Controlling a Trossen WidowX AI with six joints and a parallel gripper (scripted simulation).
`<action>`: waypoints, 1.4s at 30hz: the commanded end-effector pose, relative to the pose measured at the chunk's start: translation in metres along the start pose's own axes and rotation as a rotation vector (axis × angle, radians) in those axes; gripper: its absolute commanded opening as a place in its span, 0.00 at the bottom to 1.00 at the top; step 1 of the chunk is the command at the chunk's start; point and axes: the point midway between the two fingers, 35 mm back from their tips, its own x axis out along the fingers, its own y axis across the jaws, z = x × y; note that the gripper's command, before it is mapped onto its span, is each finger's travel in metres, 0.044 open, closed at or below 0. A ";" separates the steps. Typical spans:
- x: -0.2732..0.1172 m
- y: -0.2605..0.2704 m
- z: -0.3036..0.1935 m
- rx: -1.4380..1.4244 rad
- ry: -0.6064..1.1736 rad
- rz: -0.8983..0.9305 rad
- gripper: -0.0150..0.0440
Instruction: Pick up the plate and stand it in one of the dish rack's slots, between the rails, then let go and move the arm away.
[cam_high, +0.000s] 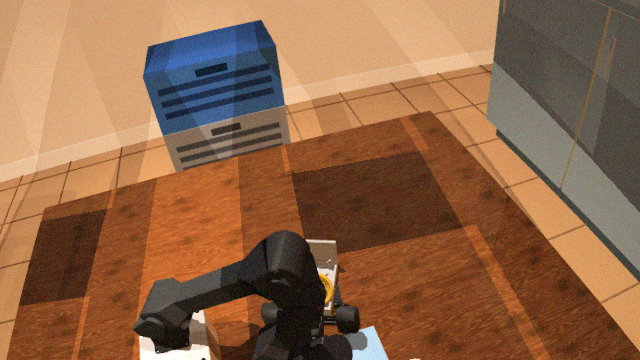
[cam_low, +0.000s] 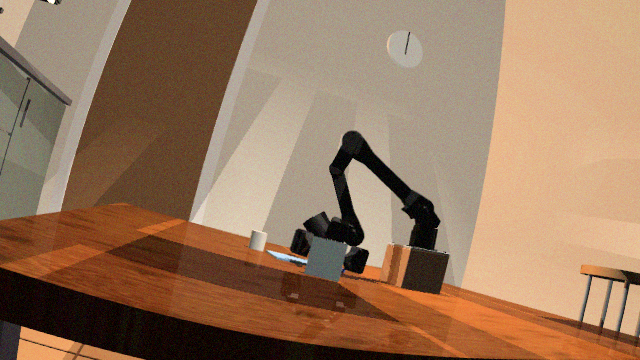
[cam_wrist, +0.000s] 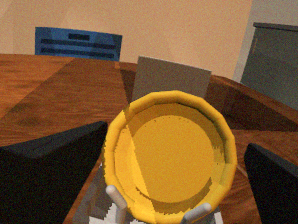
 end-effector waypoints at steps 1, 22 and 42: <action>-0.004 -0.004 0.001 -0.037 0.006 -0.002 0.93; -0.009 -0.016 0.033 -0.015 0.005 -0.014 0.93; -0.009 -0.036 0.035 -0.307 0.006 -0.014 0.93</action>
